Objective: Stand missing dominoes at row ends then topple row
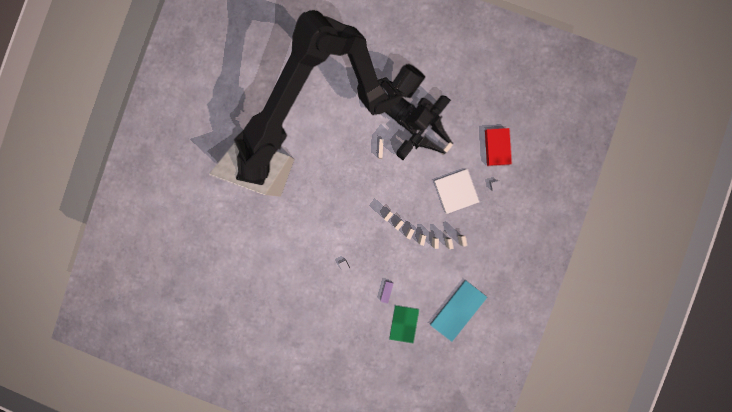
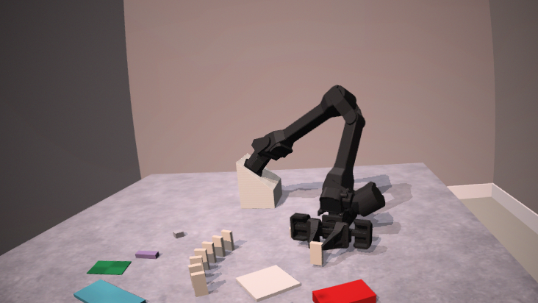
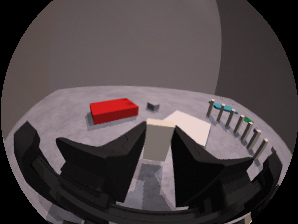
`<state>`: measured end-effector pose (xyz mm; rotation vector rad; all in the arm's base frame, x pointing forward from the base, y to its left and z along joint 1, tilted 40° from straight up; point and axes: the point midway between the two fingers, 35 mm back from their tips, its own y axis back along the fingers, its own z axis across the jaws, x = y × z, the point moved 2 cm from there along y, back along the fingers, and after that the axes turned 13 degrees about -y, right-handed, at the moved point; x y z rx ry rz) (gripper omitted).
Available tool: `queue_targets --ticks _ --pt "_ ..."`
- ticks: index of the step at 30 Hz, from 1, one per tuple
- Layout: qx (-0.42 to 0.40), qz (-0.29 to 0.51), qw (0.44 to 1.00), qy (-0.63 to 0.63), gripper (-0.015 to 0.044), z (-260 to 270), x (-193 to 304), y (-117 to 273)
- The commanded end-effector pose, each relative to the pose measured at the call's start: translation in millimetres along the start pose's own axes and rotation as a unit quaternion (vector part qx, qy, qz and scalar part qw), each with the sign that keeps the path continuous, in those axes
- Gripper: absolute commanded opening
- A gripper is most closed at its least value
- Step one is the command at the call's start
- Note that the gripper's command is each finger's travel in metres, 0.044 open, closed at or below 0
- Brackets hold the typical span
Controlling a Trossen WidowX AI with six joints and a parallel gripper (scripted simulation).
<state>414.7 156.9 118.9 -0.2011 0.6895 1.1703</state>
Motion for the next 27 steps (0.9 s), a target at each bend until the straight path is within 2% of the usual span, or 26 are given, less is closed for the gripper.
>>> queue_targets --ticks 1,10,22,23,27 --pt "-0.001 -0.005 1.0 -0.005 0.0107 0.5 4.8 -0.3" --pt "-0.001 -0.005 1.0 -0.005 0.0107 0.5 4.8 -0.3" --pt "-0.001 -0.005 1.0 -0.005 0.0422 0.5 4.8 -0.3" --pt "-0.001 -0.005 1.0 -0.005 0.044 0.5 4.8 -0.3" --pt "-0.001 -0.004 1.0 -0.004 0.044 2.8 -3.2 -0.5"
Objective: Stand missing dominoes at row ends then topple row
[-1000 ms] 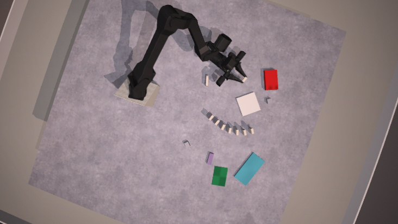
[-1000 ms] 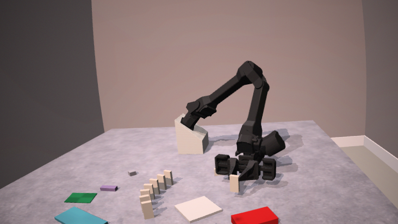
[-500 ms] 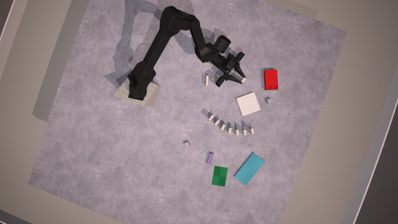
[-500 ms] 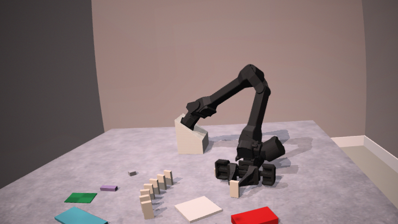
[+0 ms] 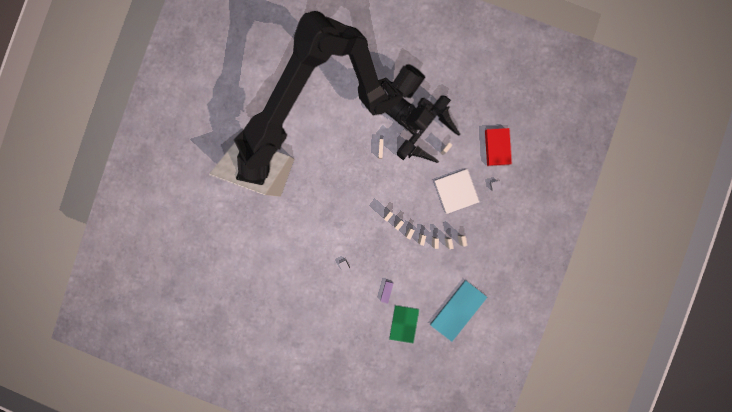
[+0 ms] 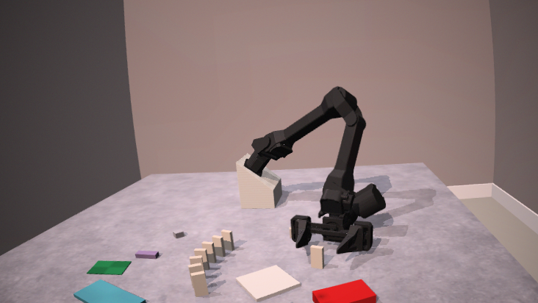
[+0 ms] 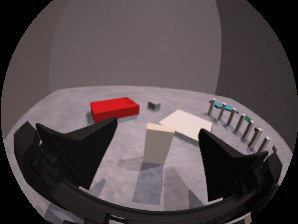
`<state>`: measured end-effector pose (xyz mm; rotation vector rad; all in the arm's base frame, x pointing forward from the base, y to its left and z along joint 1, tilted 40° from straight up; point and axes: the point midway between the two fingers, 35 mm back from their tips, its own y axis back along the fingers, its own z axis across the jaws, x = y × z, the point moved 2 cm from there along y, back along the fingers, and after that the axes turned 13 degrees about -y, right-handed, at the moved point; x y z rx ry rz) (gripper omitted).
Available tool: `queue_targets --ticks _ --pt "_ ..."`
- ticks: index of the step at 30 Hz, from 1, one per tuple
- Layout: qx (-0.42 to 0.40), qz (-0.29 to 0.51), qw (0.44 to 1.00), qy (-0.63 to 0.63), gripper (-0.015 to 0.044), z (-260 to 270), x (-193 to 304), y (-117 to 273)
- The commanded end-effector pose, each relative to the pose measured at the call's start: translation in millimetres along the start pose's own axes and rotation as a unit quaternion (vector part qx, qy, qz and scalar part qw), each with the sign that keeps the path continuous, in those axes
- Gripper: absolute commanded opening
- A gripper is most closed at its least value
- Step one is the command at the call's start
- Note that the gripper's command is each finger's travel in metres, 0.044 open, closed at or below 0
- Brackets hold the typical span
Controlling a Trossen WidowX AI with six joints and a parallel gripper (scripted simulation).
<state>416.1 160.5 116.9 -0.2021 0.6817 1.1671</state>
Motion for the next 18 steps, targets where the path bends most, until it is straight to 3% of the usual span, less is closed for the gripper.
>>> queue_targets --ticks 1,4,13,18 --pt "0.0 -0.001 1.0 -0.001 0.044 5 -17 0" --pt "0.0 0.0 1.0 0.001 0.044 10 -46 0" --pt "0.001 0.004 1.0 0.005 0.044 12 -47 -2" --pt "0.032 0.121 0.989 0.078 0.044 25 -39 -45"
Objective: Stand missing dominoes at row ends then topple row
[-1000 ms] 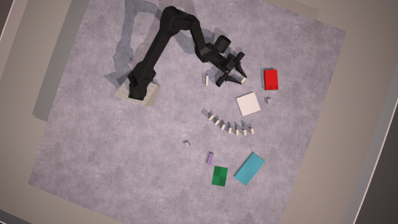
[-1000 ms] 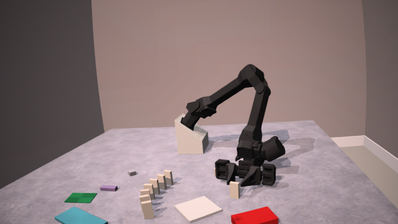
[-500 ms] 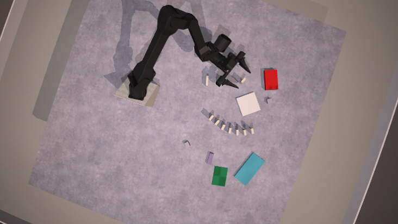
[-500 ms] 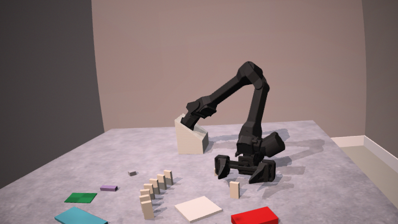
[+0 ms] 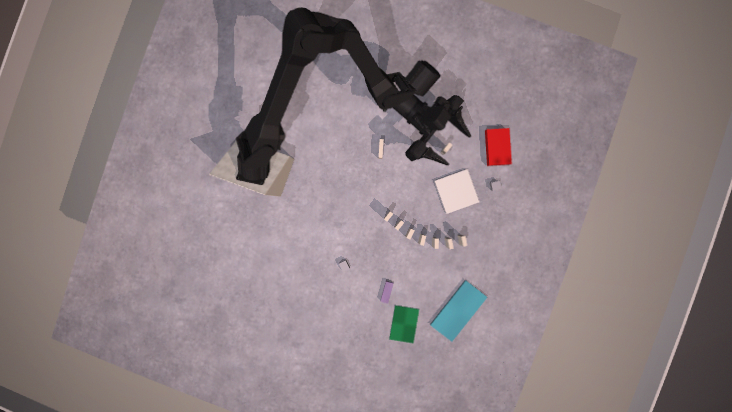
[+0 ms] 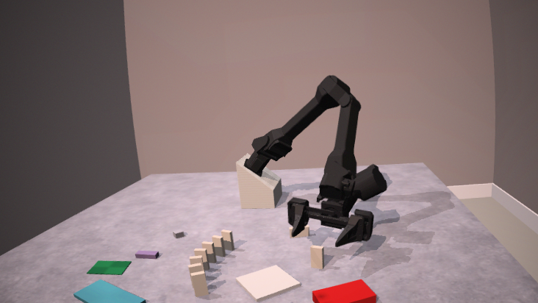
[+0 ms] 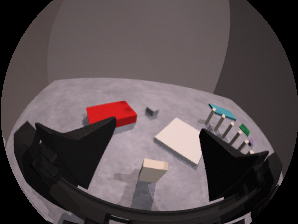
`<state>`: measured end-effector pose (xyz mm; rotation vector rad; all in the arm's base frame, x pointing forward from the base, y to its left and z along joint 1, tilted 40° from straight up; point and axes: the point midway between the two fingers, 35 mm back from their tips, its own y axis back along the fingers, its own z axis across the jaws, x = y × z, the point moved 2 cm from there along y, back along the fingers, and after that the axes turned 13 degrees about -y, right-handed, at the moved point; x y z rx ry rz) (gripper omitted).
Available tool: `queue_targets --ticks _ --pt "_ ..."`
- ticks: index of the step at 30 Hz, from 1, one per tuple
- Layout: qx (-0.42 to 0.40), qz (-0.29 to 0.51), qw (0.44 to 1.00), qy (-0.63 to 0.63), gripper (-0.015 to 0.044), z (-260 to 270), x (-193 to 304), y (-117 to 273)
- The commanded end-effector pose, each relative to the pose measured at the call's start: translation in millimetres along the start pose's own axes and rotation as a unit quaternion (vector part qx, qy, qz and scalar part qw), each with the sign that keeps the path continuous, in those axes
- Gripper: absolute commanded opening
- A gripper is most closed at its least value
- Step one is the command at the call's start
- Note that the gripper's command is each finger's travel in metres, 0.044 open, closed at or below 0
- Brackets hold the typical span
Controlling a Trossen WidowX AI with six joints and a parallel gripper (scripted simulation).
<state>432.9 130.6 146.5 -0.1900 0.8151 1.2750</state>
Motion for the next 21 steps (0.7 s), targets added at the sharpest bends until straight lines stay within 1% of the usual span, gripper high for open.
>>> queue_targets --ticks 1,5,9,13,17,18,21 --pt "0.021 0.085 0.995 0.041 0.044 12 -8 -31" --pt "0.057 0.211 0.972 0.086 0.044 10 -10 -54" --pt "0.09 0.344 0.929 0.104 0.044 1 -16 -60" --pt "0.111 0.472 0.871 0.082 0.044 -4 -31 -51" --pt "0.115 0.584 0.804 0.023 0.044 -2 -56 -31" --pt "0.103 0.603 0.791 0.004 0.044 2 -64 -29" --pt "0.108 0.636 0.764 -0.026 0.044 3 -75 -18"
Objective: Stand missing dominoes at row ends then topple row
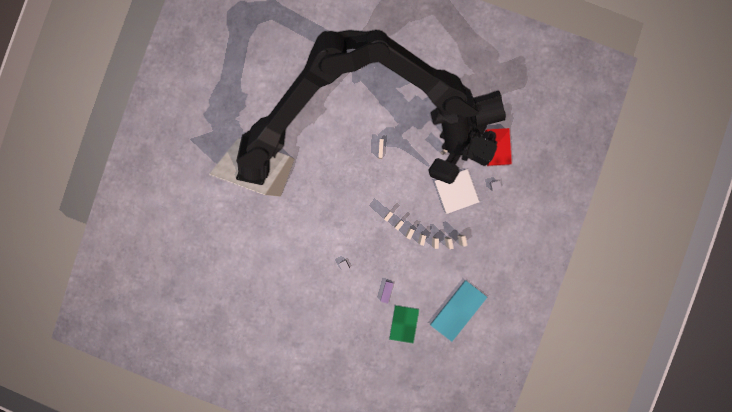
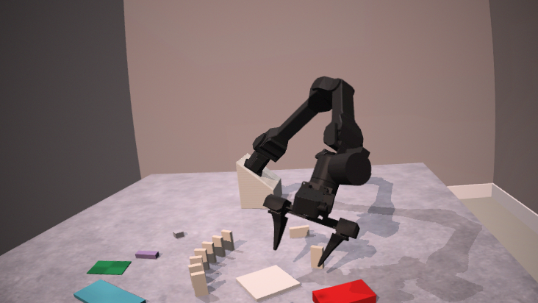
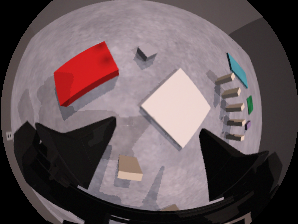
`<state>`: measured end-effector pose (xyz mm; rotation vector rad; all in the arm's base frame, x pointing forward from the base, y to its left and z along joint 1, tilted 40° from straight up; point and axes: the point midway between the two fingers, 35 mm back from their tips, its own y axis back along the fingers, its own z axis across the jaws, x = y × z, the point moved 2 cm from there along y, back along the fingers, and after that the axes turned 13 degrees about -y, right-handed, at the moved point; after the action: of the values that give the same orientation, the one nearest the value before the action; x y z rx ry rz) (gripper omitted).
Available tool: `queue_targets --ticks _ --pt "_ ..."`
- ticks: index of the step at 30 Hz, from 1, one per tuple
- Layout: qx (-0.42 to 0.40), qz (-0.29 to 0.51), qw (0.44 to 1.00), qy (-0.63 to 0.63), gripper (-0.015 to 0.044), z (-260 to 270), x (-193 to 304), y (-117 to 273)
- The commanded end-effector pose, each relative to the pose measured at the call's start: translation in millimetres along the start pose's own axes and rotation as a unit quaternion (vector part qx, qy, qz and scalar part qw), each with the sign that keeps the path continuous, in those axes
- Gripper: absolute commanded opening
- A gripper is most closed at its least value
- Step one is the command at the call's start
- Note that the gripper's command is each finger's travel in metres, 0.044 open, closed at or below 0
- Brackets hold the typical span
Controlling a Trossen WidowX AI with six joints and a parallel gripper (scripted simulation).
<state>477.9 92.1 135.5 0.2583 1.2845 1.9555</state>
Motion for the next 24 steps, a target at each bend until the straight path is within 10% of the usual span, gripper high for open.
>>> queue_targets --ticks 1,24 --pt "-0.065 0.273 0.957 -0.073 0.044 -7 -7 69" --pt "-0.066 0.274 0.957 -0.073 0.044 0 15 31"
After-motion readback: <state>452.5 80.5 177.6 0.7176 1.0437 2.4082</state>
